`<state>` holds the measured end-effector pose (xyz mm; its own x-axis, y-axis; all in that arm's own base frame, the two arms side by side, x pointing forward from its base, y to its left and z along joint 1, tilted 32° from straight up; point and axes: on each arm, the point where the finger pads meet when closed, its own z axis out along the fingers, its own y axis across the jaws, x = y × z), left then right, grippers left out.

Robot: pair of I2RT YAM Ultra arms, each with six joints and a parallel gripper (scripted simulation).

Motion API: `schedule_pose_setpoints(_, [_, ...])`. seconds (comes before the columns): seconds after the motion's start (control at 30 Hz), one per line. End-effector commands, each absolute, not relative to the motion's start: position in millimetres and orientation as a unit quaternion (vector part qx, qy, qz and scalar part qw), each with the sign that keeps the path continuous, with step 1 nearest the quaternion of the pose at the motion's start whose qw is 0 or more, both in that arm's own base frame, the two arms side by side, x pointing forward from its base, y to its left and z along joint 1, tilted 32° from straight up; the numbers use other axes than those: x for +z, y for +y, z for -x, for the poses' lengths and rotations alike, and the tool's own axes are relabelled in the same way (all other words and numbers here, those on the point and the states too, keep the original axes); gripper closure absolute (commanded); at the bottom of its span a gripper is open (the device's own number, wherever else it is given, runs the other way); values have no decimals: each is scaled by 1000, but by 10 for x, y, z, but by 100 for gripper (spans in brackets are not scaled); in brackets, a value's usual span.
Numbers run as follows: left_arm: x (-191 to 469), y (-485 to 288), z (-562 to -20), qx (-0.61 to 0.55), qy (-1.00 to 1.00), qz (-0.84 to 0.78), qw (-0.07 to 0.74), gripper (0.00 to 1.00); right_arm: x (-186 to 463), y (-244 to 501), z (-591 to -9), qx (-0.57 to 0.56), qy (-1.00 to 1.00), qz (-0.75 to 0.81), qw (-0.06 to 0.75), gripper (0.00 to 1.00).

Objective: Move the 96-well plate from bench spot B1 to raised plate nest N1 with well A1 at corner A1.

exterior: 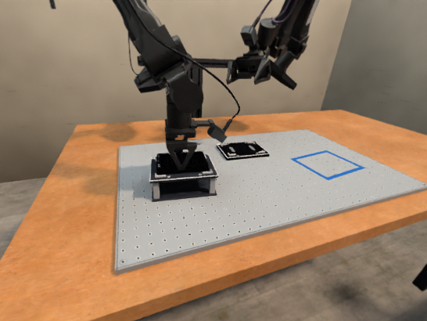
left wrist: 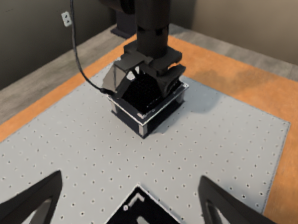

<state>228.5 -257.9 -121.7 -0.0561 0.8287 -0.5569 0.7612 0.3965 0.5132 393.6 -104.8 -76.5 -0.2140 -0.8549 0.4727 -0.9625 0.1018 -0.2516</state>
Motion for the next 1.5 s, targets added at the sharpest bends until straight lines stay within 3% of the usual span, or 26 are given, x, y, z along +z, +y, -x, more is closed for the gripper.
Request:
schedule_pose_setpoints(0.0, [-1202,-2622,-2274,36,723,-548,420,0,-749,-1037,-3935,263,-735,-618,97,21])
schedule_pose_setpoints(1.47, [-1202,-2622,-2274,36,723,-548,420,0,-527,-877,-4039,264,-733,-620,86,21])
